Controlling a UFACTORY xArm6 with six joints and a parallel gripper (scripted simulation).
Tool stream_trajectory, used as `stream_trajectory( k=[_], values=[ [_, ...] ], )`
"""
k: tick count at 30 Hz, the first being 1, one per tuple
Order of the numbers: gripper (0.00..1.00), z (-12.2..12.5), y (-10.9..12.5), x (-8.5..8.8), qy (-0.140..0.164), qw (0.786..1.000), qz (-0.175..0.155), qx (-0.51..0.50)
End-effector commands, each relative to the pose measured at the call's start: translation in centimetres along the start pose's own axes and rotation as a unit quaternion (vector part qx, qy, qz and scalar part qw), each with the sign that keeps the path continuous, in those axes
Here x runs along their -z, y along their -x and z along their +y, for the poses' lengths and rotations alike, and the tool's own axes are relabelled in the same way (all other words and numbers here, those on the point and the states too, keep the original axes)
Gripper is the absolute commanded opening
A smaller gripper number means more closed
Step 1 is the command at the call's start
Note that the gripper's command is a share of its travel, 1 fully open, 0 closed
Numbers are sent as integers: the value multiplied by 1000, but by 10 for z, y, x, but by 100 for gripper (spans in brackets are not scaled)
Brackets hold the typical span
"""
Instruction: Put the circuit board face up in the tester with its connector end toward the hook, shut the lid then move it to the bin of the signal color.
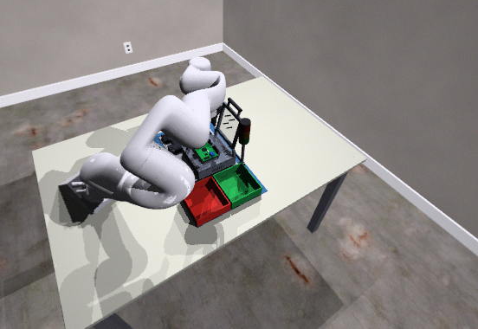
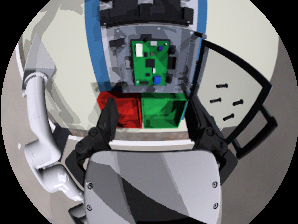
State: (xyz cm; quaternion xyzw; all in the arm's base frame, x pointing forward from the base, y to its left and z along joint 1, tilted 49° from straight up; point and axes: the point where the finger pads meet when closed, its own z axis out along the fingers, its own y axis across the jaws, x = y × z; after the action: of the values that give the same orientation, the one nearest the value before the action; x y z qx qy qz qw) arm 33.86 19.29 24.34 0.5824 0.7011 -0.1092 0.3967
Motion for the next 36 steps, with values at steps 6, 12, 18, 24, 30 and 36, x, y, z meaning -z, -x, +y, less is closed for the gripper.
stream_trajectory(
  k=[6, 12, 18, 24, 30, 36],
  values=[
    [100, 1, 0, 70, -1, 1000, -3, -1],
    [100, 1, 0, 106, -1, 1000, -3, -1],
    [100, 1, 0, 119, -1, 1000, -3, -1],
    [100, 1, 0, 123, -1, 1000, -3, -1],
    [51, 1, 0, 123, -1, 1000, -3, -1],
    [51, 1, 0, 123, -1, 1000, -3, -1]
  ],
)
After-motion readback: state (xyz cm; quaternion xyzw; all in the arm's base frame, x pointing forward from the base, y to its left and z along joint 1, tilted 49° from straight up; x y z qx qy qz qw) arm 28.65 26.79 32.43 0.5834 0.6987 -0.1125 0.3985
